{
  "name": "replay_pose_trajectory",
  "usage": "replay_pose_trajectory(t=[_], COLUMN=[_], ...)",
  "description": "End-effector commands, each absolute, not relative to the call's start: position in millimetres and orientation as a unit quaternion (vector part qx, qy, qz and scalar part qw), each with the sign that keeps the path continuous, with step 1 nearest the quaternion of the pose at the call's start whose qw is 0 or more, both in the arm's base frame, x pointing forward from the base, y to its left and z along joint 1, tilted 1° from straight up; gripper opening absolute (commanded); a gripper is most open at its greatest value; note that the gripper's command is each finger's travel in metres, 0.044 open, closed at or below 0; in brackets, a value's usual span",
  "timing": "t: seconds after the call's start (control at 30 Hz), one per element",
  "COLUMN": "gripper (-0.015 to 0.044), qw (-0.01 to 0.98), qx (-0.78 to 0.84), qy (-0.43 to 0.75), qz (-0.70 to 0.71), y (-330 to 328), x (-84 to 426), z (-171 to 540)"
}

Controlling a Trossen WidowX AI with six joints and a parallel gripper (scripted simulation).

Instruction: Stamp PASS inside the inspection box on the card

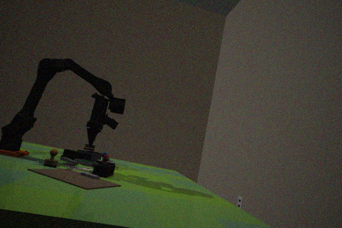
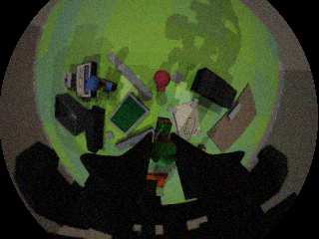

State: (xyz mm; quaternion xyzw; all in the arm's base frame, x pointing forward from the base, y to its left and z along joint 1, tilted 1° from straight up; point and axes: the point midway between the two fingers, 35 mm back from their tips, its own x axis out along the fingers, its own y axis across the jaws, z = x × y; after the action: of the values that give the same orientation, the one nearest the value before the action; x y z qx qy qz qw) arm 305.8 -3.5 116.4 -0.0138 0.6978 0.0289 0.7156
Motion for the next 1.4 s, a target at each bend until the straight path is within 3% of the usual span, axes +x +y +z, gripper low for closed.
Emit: replay_pose_trajectory(t=[0.0,0.43,1.37], gripper=[0.0000,0.0000,0.0000], qw=[0.715,0.713,0.714], qx=[-0.021,-0.040,-0.040], qy=[0.698,0.698,0.697], qz=[0.037,0.053,0.053], y=[-26.2,-89.1,-90.6], x=[302.5,285.9,287.2], z=[116.6,116.5,100.9])
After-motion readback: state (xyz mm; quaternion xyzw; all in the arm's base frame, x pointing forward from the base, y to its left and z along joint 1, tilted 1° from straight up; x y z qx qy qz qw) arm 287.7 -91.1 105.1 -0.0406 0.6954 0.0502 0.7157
